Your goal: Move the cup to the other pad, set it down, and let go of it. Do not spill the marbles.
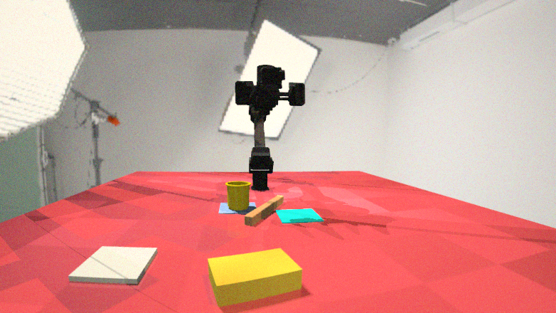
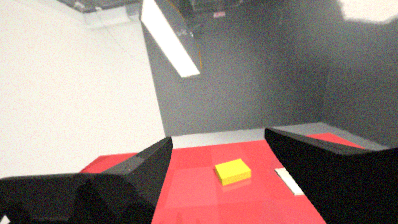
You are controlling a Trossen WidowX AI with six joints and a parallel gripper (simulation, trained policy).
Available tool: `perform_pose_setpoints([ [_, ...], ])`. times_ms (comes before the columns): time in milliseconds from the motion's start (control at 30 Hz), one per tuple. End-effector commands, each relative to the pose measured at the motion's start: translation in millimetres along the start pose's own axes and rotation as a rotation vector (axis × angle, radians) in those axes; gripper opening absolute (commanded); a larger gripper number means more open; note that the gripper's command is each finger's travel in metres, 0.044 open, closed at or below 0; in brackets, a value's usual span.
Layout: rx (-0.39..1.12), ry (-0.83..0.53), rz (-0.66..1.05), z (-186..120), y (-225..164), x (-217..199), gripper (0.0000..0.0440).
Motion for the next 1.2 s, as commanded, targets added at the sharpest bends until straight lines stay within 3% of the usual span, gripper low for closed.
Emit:
perform_pose_setpoints([
  [0,0.005,-0.003,0.005,-0.4,-0.5,-0.2,0.0374],
  [367,0.114,-0.02,0.077,-4.4,-12.1,2.9,0.0096],
  [633,0.227,0.002,0.146,-4.9,-19.8,13.7,0.0084],
  [933,0.361,0.022,0.223,-5.2,-26.2,26.9,0.0117],
  [1167,0.472,0.023,0.273,-6.4,-31.9,35.9,0.0116],
])
Point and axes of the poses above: the point midway between the two fingers, 35 mm back from their tips, its own z axis out along the fingers, its own x axis across the jaws, y = z × x, the point moved 1 cm from there along -z, back along the fingers, and after that the axes turned 3 degrees about -z, right-handed, at the moved point
